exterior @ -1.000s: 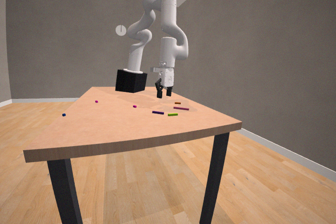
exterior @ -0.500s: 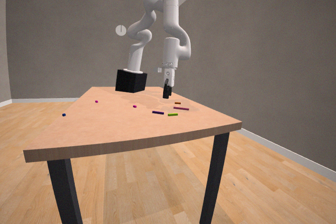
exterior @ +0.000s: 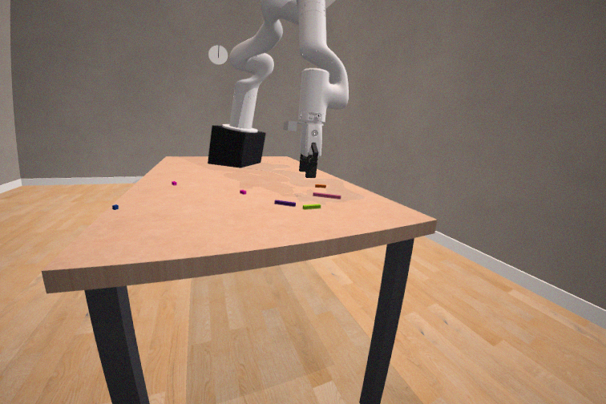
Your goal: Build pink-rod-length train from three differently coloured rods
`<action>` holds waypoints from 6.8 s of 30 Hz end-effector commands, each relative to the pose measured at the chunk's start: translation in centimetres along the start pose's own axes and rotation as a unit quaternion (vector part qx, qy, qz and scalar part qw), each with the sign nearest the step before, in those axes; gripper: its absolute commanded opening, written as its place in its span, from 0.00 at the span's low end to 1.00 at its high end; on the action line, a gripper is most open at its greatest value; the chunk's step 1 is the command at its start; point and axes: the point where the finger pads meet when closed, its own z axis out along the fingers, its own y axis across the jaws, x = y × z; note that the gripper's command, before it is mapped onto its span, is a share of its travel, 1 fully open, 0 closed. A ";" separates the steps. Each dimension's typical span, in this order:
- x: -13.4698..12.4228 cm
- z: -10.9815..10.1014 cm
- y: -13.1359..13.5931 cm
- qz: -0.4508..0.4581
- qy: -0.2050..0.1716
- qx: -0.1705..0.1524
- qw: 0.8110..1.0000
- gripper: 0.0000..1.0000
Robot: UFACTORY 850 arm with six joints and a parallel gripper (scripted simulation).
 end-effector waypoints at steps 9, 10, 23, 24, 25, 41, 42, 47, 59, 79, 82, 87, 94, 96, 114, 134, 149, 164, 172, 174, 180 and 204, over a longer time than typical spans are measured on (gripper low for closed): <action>-1.7 -0.2 0.1 -0.193 -0.016 0.002 0.981 1.00; -1.7 -0.2 0.1 -0.193 -0.016 0.002 0.981 1.00; -3.4 -0.3 0.4 -0.371 -0.015 0.006 0.929 1.00; -3.5 -0.3 0.4 -0.384 -0.015 0.006 0.923 1.00; -3.6 -0.3 0.4 -0.395 -0.014 0.006 0.918 1.00; -4.2 -0.3 0.6 -0.458 -0.014 0.007 0.889 1.00; -4.2 -0.3 0.6 -0.458 -0.014 0.007 0.889 1.00; -4.2 -0.3 0.6 -0.458 -0.014 0.007 0.889 1.00; -4.2 -0.3 0.6 -0.458 -0.014 0.007 0.889 1.00; -4.2 -0.3 0.6 -0.458 -0.014 0.007 0.889 1.00; -4.2 -0.3 0.6 -0.458 -0.014 0.007 0.889 1.00; -4.2 -0.3 0.6 -0.458 -0.014 0.007 0.889 1.00; -4.2 -0.3 0.6 -0.458 -0.014 0.007 0.889 1.00; -4.2 -0.3 0.6 -0.458 -0.014 0.007 0.889 1.00; -4.2 -0.3 0.6 -0.458 -0.014 0.007 0.889 1.00; -4.2 -0.3 0.6 -0.479 -0.014 0.007 0.878 1.00; -4.3 -0.3 0.5 -0.658 -0.011 0.010 0.753 1.00; -4.4 -0.3 0.5 -0.780 -0.009 0.012 0.626 1.00; -4.4 -0.3 0.5 -0.854 -0.008 0.013 0.520 1.00; -4.4 -0.3 0.5 -0.868 -0.007 0.013 0.496 1.00; -4.4 -0.3 0.5 -0.900 -0.006 0.014 0.436 1.00; -4.5 -0.3 0.5 -0.992 -0.001 0.015 0.126 1.00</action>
